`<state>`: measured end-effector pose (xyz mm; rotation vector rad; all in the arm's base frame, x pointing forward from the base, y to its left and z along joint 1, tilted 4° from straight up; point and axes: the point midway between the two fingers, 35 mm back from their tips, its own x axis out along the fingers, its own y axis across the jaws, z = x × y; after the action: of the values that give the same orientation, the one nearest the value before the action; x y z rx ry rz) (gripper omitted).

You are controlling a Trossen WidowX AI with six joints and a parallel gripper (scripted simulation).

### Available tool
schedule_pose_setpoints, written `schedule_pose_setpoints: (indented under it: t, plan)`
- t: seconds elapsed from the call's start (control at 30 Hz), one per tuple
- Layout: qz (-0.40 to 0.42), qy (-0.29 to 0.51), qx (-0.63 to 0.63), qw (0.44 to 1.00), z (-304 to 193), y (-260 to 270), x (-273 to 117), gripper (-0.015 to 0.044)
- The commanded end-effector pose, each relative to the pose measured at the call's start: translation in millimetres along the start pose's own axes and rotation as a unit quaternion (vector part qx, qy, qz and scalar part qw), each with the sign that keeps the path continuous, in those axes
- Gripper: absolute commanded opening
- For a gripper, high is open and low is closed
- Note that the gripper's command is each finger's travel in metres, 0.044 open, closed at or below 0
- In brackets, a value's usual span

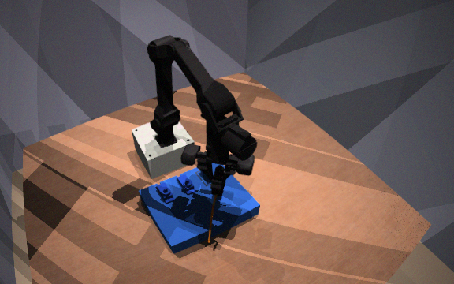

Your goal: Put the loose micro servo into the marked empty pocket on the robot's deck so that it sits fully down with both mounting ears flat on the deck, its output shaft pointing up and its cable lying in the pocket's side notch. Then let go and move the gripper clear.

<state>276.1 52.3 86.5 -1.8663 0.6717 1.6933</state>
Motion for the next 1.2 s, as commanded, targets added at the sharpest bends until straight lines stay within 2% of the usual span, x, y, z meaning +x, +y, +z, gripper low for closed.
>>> schedule_pose_setpoints:
  t: [0.0,0.2,0.6,1.17]
  plan:
    - [0.000,0.001,0.001,1.000,10.4,-10.5,-0.4,0.0000]
    - [0.000,0.001,0.029,1.000,12.5,-12.5,-0.4,0.0000]
    - [0.000,0.001,0.230,0.973,12.4,-12.5,-0.4,0.0000]
    - [0.000,0.001,0.503,0.864,12.4,-12.5,-0.5,0.0000]
